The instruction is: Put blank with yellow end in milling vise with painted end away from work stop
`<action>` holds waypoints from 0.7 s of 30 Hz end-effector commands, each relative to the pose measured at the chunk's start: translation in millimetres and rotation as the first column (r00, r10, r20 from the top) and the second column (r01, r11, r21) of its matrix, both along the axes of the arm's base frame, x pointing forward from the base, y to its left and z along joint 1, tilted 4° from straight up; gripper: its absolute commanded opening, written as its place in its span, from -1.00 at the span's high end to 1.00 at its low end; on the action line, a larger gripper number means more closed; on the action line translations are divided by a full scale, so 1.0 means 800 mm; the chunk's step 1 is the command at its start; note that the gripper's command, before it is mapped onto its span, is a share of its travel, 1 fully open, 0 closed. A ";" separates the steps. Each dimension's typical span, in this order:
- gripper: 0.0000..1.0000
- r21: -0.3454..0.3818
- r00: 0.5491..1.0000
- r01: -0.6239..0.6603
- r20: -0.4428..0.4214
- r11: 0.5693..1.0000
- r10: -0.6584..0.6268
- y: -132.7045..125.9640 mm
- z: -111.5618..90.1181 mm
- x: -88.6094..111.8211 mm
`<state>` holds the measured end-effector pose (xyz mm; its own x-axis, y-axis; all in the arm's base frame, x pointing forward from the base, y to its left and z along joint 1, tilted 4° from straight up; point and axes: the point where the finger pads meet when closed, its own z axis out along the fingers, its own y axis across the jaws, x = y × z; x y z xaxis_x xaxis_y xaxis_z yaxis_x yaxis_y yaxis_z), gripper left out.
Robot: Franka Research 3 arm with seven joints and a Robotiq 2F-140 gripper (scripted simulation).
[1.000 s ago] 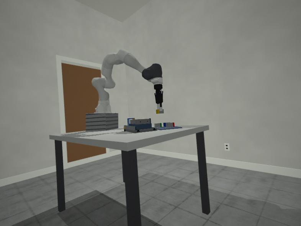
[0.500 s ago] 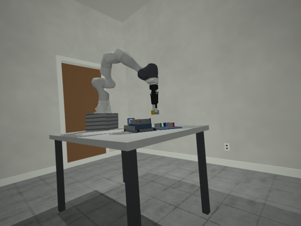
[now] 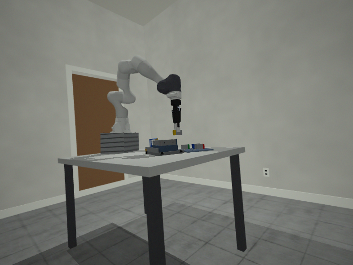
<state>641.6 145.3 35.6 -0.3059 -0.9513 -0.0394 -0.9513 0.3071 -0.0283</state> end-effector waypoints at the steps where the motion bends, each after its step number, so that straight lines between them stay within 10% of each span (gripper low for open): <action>1: 1.00 0.005 0.999 -0.037 0.019 0.999 0.037 -0.014 0.004 0.007; 10: 1.00 0.005 0.999 -0.037 0.019 0.999 0.037 -0.014 0.004 0.007; 15: 1.00 0.005 0.999 -0.037 0.019 0.999 0.037 -0.087 -0.002 0.004; 21: 1.00 0.005 0.999 -0.037 0.019 0.999 0.037 -0.087 -0.002 0.004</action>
<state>642.8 68.6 31.0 -0.3212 -0.9461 -0.0420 -0.9459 0.3227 -0.0337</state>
